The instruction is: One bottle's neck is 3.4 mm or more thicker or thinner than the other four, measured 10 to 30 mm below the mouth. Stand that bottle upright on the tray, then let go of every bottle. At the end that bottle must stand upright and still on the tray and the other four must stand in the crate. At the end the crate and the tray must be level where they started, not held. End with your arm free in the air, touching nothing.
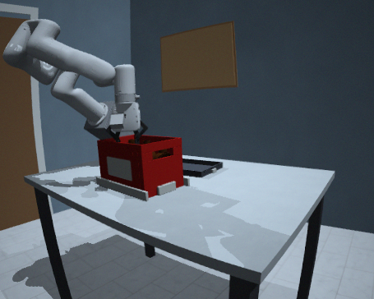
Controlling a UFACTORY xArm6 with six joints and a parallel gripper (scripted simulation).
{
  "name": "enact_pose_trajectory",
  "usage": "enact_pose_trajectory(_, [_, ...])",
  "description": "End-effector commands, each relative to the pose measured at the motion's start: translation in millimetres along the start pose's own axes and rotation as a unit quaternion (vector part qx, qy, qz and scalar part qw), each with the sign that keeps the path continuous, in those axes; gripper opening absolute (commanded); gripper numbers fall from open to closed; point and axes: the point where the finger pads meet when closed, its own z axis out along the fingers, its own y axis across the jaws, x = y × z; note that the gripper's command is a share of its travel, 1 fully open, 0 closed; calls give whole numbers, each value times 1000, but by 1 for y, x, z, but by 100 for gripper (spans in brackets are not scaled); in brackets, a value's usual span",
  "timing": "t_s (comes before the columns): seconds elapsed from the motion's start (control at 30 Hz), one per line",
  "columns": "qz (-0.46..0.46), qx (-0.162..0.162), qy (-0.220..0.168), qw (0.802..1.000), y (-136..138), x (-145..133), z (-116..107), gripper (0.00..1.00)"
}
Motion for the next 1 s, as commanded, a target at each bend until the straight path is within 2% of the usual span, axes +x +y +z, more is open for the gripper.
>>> enact_pose_trajectory(0.0, [0, 1, 0, 1000, -1, 1, -1, 65])
enact_pose_trajectory(0.53, [0, 1, 1, 1000, -1, 1, -3, 65])
enact_pose_trajectory(0.77, [0, 1, 0, 1000, -1, 1, -11, 65])
enact_pose_trajectory(0.97, [0, 1, 0, 1000, -1, 1, -28, 65])
